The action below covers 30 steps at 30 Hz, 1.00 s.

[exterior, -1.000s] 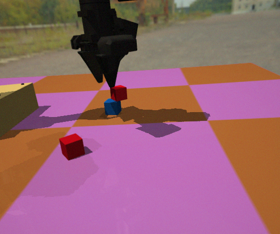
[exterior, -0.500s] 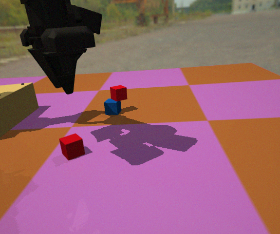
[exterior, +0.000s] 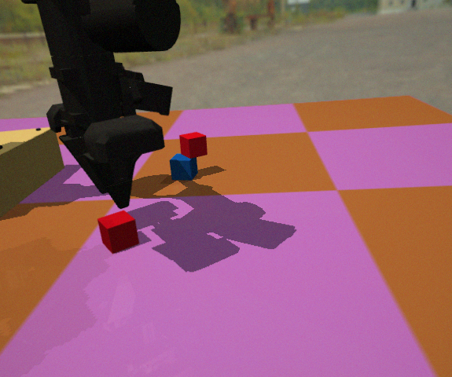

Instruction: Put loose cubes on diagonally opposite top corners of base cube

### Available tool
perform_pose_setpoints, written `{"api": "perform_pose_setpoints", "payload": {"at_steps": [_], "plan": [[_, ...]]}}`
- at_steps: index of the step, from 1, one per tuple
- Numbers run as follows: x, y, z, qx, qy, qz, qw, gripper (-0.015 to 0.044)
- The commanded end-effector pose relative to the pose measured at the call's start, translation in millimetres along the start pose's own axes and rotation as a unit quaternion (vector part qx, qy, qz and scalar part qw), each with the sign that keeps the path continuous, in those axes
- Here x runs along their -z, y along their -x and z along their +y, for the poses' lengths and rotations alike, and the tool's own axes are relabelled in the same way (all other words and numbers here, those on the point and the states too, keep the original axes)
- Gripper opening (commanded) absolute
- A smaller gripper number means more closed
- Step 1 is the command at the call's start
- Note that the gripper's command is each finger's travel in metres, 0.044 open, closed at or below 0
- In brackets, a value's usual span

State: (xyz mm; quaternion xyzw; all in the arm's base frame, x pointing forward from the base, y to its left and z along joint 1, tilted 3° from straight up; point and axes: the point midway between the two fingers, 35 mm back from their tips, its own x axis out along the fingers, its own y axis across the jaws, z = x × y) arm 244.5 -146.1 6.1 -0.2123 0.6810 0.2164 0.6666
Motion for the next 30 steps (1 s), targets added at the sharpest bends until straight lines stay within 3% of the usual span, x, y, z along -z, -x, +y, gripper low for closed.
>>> {"api": "perform_pose_setpoints", "payload": {"at_steps": [1,24,30], "plan": [[2,-9,2,-0.002,0.003,0.004,1.0,0.0265],[2,-42,2,-0.002,0.003,0.004,1.0,0.0265],[2,-42,2,-0.002,0.003,0.004,1.0,0.0107]]}}
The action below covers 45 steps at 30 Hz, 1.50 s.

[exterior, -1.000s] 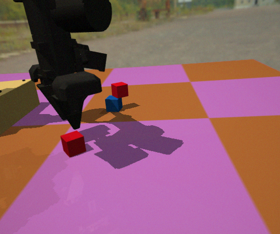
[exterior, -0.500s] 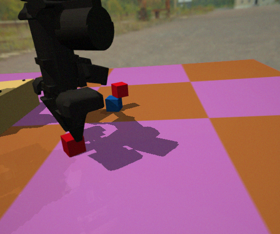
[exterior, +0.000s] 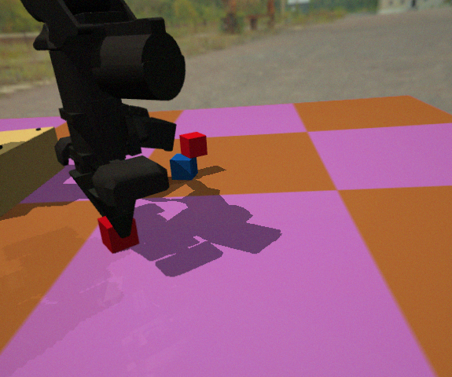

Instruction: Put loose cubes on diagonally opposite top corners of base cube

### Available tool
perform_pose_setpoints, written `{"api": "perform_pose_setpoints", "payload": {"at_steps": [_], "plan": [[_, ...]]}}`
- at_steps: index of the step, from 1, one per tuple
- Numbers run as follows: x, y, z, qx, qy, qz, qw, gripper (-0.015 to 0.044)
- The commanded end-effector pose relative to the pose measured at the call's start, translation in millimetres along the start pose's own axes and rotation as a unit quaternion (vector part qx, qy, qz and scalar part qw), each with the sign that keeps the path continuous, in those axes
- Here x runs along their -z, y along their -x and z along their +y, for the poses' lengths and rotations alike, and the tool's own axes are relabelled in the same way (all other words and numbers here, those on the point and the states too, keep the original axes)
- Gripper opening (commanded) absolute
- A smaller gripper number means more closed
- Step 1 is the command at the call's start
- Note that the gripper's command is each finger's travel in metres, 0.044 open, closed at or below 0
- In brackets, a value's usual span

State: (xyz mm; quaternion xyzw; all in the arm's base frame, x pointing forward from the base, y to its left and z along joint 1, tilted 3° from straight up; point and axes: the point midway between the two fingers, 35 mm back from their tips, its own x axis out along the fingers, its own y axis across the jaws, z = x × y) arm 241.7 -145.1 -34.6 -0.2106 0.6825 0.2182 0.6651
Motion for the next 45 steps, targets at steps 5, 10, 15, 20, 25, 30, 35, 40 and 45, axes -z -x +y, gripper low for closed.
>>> {"api": "perform_pose_setpoints", "payload": {"at_steps": [5,10,15,20,25,30,35,40,45], "plan": [[1,1,0,0.001,0.003,0.002,1.0,0.0105],[0,15,-3,0.001,0.003,0.002,1.0,0.0105],[-1,31,-4,0.001,0.003,0.002,1.0,0.0105],[-2,46,-5,0.001,0.003,0.002,1.0,0.0105],[-2,62,-5,0.001,0.003,0.002,1.0,0.0105],[-1,78,-4,0.001,0.003,0.002,1.0,0.0105],[-1,94,-2,0.001,0.003,0.002,1.0,0.0105],[0,109,0,0.001,0.003,0.002,1.0,0.0105],[-7,109,3,0.001,0.002,0.002,1.0,0.0105]]}}
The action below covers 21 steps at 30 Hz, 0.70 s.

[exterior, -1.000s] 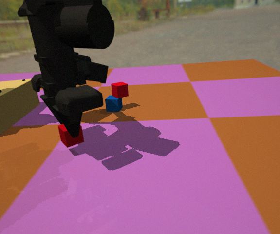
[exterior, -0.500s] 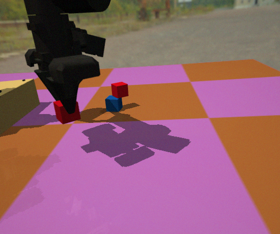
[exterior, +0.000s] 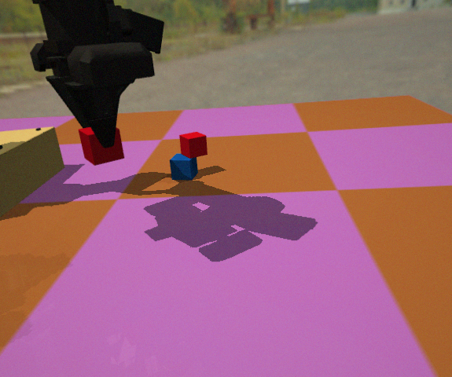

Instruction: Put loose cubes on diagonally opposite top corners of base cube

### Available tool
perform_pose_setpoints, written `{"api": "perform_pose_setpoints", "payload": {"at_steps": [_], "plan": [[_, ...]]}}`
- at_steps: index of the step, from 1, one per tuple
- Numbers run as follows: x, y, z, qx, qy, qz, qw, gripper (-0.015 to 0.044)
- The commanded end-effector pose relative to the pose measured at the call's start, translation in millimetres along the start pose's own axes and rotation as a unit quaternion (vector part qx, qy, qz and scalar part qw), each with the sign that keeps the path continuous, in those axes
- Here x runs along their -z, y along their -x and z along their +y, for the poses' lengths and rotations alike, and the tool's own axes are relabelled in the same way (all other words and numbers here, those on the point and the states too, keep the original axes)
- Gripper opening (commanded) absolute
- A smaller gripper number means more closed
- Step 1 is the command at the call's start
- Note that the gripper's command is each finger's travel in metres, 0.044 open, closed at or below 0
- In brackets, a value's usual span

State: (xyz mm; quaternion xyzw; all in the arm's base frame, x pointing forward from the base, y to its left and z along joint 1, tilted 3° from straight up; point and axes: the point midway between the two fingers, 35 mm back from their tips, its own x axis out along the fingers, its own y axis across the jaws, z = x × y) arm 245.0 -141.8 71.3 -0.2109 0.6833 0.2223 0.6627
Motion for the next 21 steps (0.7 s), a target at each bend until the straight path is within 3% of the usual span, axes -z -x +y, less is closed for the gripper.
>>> {"api": "perform_pose_setpoints", "payload": {"at_steps": [1,21], "plan": [[-8,3,2,0.004,-0.002,0.0,1.0,0.0105],[-65,0,35,0.004,-0.014,-0.003,1.0,0.0105]]}}
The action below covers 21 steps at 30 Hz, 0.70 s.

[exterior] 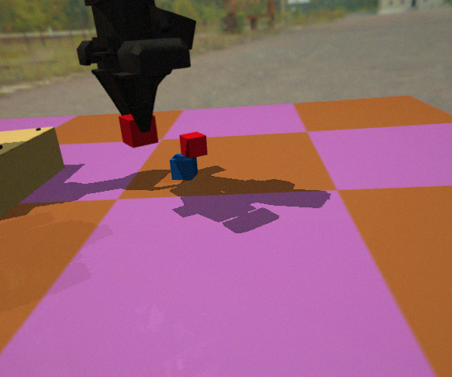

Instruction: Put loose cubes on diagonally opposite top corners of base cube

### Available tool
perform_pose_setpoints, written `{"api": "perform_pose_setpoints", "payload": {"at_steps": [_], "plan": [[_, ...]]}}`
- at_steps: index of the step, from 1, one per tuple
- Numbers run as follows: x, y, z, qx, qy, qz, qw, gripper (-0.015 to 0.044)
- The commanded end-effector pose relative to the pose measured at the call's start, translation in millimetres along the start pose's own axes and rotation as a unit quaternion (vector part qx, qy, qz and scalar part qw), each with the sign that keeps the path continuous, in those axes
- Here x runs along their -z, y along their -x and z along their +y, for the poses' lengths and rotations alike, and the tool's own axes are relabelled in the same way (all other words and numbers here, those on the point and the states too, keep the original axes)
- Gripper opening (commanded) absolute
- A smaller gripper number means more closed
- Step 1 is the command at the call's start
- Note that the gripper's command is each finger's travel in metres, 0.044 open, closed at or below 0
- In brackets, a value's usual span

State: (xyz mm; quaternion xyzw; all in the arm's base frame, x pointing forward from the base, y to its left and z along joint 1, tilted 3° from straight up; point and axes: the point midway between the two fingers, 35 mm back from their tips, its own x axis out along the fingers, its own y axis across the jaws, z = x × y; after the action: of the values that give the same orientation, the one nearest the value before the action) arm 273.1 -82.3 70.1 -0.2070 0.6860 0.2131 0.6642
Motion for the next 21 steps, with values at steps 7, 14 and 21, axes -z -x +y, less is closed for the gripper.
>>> {"api": "perform_pose_setpoints", "payload": {"at_steps": [7,14,21], "plan": [[-25,0,18,0.0,-0.008,-0.005,1.0,0.0105],[-41,-1,35,-0.001,-0.013,-0.006,1.0,0.0105],[-56,-2,52,-0.002,-0.017,-0.006,1.0,0.0105]]}}
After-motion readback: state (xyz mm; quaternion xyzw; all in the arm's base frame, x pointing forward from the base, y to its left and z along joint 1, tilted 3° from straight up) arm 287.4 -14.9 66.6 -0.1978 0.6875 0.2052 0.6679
